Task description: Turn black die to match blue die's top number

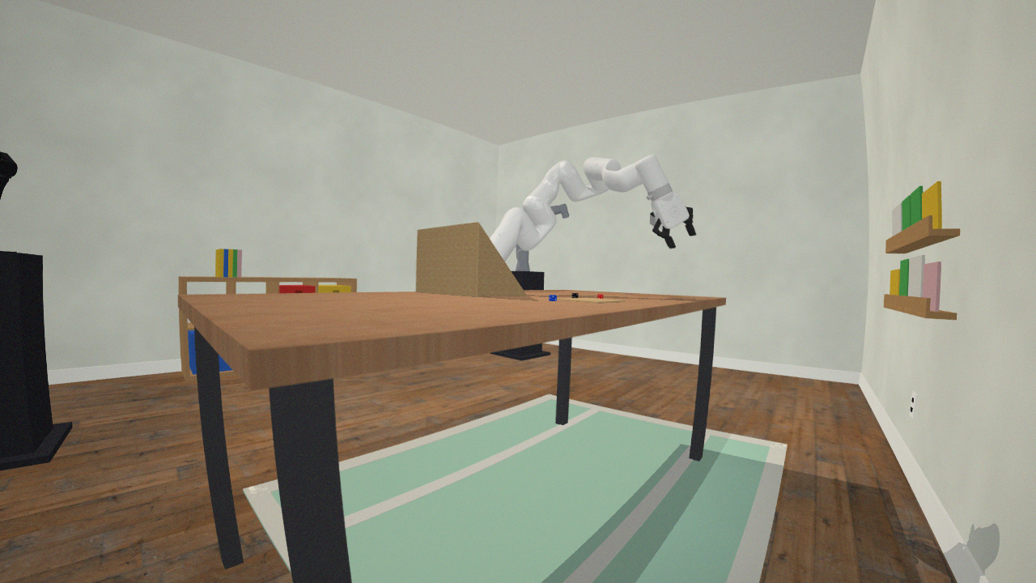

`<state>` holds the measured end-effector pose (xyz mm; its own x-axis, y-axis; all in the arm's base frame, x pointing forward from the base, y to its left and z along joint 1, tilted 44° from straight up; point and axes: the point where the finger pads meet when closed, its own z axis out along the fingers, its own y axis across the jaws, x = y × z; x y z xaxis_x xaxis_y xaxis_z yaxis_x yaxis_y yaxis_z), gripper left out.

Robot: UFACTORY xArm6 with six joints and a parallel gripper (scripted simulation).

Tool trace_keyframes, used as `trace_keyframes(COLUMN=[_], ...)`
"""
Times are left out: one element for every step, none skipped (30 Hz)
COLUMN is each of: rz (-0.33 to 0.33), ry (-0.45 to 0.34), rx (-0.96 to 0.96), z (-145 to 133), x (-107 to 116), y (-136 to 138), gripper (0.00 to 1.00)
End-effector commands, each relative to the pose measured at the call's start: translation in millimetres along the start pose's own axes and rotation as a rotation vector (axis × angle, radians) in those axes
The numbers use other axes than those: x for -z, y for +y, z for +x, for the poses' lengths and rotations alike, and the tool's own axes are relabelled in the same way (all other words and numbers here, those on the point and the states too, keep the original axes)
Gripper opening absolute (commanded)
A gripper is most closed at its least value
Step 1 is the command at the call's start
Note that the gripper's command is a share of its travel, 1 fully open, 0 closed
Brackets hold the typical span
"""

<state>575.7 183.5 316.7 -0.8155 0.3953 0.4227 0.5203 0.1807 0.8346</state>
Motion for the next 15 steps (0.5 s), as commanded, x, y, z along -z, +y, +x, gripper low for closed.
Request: trace_keyframes(rz=[0.085,0.085,0.085,0.085,0.143,0.151,0.151,0.151,0.194,0.208,0.211,0.211,0.211,0.265,0.265], ry=[-0.058,-0.058,-0.058,-0.058,-0.094,-0.099,-0.099,-0.099,-0.124,-0.132,-0.134,-0.134,-0.134,-0.163,-0.163], rx=[-0.117,-0.117,-0.117,-0.117,-0.21,-0.223,-0.223,-0.223,-0.296,-0.322,-0.327,-0.327,-0.327,-0.425,-0.425], z=[-35,-35,-35,-35,-51,-55,-56,-56,-64,-68,-70,-70,-70,-77,-77], x=[27,27,27,27,45,49,49,49,63,69,71,71,71,90,90], y=[-57,-57,-57,-57,-97,-106,-107,-107,-137,-149,-155,-155,-155,-196,-196], gripper=[1.0,1.0,1.0,1.0,1.0,1.0,1.0,1.0,1.0,1.0,1.0,1.0,1.0,1.0,1.0])
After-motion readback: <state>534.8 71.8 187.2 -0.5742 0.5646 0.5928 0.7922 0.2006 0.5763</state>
